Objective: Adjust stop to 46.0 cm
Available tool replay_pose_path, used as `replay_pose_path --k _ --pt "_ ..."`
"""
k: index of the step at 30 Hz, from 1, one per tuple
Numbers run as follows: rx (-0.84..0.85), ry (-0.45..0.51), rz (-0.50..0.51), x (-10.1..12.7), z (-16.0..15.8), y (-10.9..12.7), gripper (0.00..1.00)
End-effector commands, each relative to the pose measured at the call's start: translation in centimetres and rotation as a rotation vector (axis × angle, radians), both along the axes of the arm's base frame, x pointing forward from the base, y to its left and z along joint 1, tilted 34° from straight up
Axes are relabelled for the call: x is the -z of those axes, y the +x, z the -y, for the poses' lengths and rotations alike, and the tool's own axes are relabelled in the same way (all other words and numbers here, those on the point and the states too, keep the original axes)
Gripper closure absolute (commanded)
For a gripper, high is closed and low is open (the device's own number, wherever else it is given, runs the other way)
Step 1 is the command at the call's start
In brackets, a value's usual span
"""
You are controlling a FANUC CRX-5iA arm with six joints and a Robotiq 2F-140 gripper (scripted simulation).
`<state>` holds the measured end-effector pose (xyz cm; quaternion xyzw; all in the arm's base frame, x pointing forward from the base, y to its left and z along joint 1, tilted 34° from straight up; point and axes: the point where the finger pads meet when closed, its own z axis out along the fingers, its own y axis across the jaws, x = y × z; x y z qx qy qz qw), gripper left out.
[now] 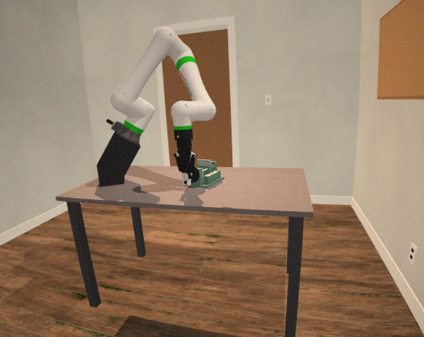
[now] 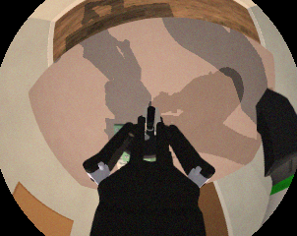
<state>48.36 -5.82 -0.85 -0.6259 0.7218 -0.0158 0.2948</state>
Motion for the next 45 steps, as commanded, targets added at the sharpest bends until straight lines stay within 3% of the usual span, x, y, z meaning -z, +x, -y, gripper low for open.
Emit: replay_pose_path --k 1,45 --pt "0.000 0.000 0.000 0.0 0.0 0.2 0.96" --pt "0.000 0.000 0.000 -0.6 0.3 1.4 0.96"
